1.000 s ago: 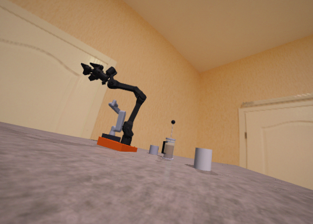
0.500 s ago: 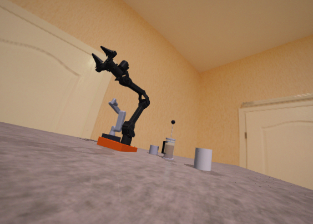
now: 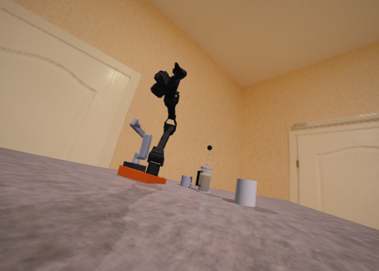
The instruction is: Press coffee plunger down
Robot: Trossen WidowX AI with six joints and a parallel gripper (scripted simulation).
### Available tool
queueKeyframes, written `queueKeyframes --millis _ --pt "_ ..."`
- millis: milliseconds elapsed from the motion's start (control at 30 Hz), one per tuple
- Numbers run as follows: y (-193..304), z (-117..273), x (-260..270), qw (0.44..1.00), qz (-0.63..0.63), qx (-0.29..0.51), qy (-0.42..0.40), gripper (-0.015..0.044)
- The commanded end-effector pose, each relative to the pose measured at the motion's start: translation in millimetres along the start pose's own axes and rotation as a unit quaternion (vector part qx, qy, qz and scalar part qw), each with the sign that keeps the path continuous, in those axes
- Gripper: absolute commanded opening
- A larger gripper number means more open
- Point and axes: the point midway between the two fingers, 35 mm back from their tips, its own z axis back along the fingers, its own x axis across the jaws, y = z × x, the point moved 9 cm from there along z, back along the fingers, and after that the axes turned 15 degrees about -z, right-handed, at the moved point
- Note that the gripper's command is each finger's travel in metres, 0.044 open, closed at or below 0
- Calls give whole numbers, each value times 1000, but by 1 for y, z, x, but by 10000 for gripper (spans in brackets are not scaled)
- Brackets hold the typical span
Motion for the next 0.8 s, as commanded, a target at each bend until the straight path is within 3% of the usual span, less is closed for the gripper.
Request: queueKeyframes --millis 0,300,533,767 --pt "42 17 2 992 76 98 5 440" --pt "125 87 4 898 272 342 -53 440" --pt "155 155 -2 758 398 494 -155 440" --pt "158 216 -13 597 474 586 -274 440"
